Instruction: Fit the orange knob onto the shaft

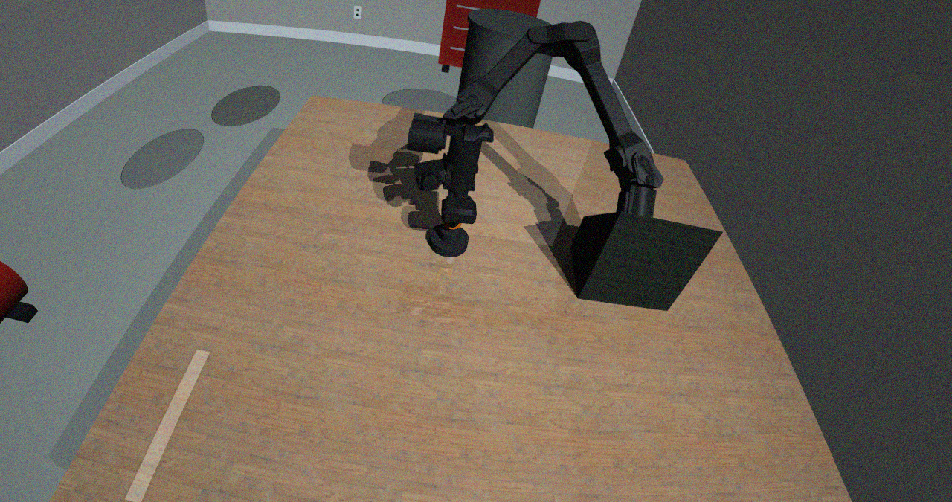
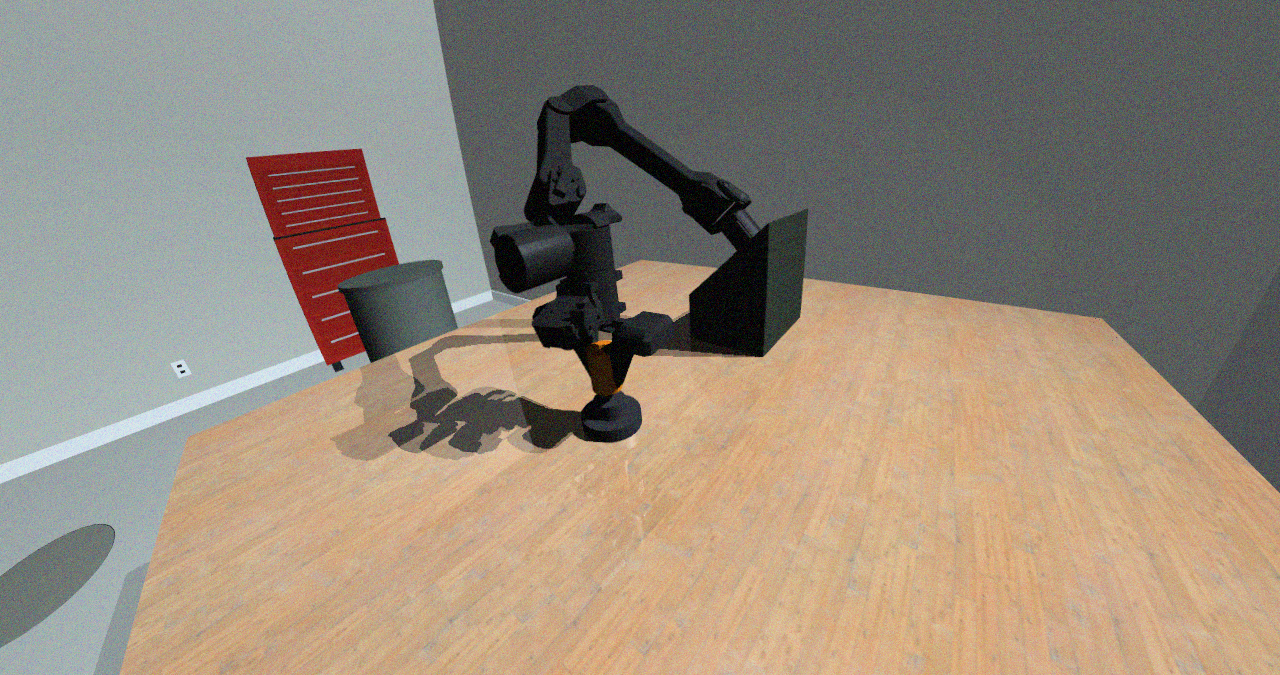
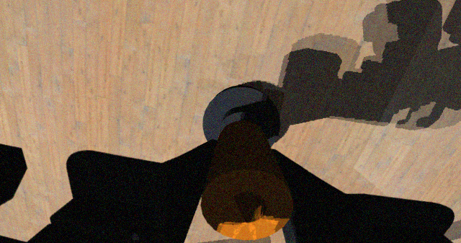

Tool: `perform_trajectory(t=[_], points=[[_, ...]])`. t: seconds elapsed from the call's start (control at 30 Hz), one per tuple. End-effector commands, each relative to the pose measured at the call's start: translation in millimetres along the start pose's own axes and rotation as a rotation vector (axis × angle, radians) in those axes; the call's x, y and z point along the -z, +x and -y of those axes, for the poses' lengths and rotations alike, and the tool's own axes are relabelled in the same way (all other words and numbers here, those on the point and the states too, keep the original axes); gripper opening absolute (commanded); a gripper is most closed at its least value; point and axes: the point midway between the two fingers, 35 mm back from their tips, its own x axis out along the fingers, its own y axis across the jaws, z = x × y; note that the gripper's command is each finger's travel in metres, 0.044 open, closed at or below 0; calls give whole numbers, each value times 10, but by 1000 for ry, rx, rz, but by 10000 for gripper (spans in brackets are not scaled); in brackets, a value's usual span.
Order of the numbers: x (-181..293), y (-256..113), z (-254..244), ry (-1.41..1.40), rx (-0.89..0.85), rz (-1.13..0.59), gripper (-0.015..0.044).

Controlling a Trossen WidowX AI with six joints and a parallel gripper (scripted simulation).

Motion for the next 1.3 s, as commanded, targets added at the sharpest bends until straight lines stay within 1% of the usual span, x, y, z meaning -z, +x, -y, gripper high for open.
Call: perform_trajectory(t=[0.0,0.37,0.6,1.27], points=[[7,3,6,-3,3,1,0],[4,-43,15,-12,3,1,0],[-22,-37,7,-212,3,1,0],[-6,-6,19,-212,3,1,0]])
